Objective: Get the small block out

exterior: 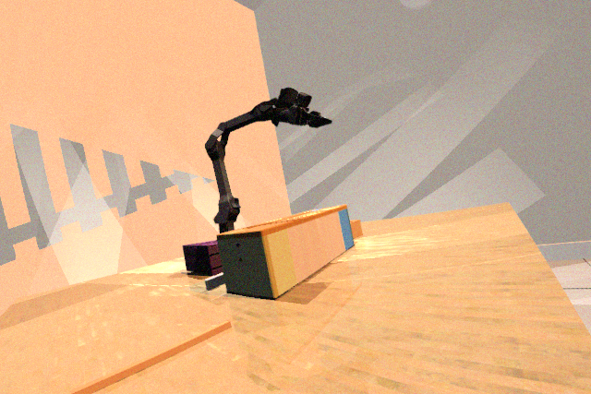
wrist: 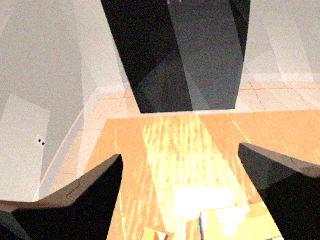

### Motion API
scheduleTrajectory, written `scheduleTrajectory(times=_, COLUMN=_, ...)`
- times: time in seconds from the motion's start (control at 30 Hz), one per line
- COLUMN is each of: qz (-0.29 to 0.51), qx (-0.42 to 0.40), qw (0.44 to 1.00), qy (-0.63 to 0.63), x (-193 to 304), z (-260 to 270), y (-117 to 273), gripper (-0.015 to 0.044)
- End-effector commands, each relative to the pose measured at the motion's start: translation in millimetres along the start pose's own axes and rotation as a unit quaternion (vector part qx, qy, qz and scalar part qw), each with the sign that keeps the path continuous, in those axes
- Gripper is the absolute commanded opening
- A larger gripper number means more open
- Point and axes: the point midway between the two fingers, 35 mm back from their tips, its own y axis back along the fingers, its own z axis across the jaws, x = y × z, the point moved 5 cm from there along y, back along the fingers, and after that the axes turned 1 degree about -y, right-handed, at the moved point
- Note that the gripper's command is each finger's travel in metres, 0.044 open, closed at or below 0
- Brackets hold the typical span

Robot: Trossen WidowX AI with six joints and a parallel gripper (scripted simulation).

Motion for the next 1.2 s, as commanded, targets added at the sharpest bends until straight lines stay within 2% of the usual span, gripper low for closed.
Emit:
scheduleTrajectory(times=0.0, qz=0.121, qx=0.044, qw=0.972, qy=0.199, x=49, z=-33, y=-31, gripper=0.0400)
scheduleTrajectory(times=0.2, qz=0.226, qx=0.045, qw=0.909, qy=0.349, x=88, z=-61, y=-46, gripper=0.0400)
scheduleTrajectory(times=0.43, qz=0.347, qx=0.000, qw=0.796, qy=0.495, x=132, z=-95, y=-53, gripper=0.0400)
scheduleTrajectory(times=0.87, qz=0.512, qx=-0.201, qw=0.522, qy=0.651, x=206, z=-151, y=-37, gripper=0.0400)
scheduleTrajectory(times=1.17, qz=0.514, qx=-0.205, qw=0.517, qy=0.653, x=207, z=-151, y=-37, gripper=0.0400)
